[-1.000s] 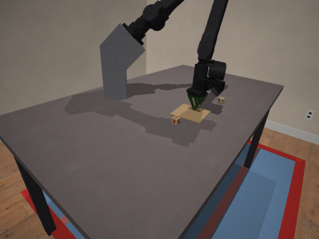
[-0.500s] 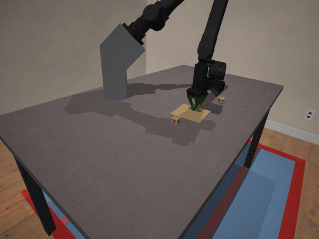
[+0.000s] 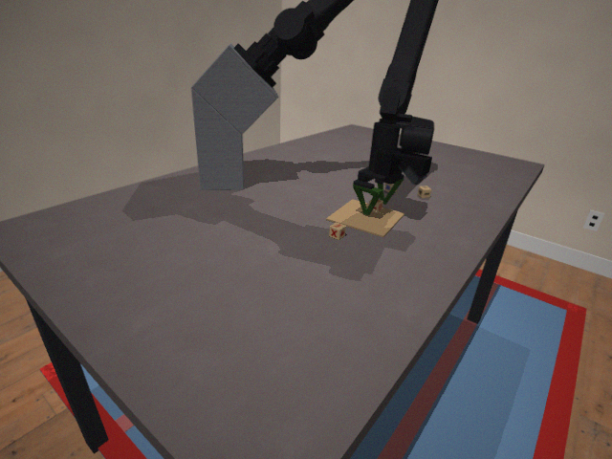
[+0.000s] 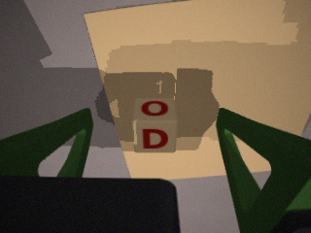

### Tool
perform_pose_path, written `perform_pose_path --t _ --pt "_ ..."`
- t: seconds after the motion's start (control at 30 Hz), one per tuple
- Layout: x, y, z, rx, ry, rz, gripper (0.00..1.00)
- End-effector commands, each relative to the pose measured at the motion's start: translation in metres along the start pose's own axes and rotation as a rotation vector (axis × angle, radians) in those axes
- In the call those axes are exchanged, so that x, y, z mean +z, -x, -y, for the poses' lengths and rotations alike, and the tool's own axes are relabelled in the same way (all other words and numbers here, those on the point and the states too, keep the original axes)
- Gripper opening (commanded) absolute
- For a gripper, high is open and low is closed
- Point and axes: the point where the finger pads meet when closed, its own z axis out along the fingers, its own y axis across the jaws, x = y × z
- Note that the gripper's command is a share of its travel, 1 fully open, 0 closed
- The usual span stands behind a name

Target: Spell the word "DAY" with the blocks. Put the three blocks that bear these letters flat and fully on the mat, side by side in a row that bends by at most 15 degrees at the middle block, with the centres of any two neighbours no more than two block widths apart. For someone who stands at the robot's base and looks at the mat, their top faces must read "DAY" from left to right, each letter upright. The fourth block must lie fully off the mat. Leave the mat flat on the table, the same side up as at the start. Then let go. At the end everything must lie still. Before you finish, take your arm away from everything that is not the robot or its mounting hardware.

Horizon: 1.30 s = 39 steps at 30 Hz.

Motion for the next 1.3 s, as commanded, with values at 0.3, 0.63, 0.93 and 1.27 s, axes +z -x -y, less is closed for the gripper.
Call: perform_pose_path --t 0.3,0.63,0.93,1.27 --pt "0.004 0.005 -0.004 -0.001 0.006 0.01 0.9" --pt "-0.009 0.012 -0.003 -0.003 0.001 0.025 0.9" --pt "-0.017 0.007 0.001 -0.005 -0.003 0.019 0.9" --pt "-0.033 0.007 0.002 -0.002 -0.004 0.022 0.9"
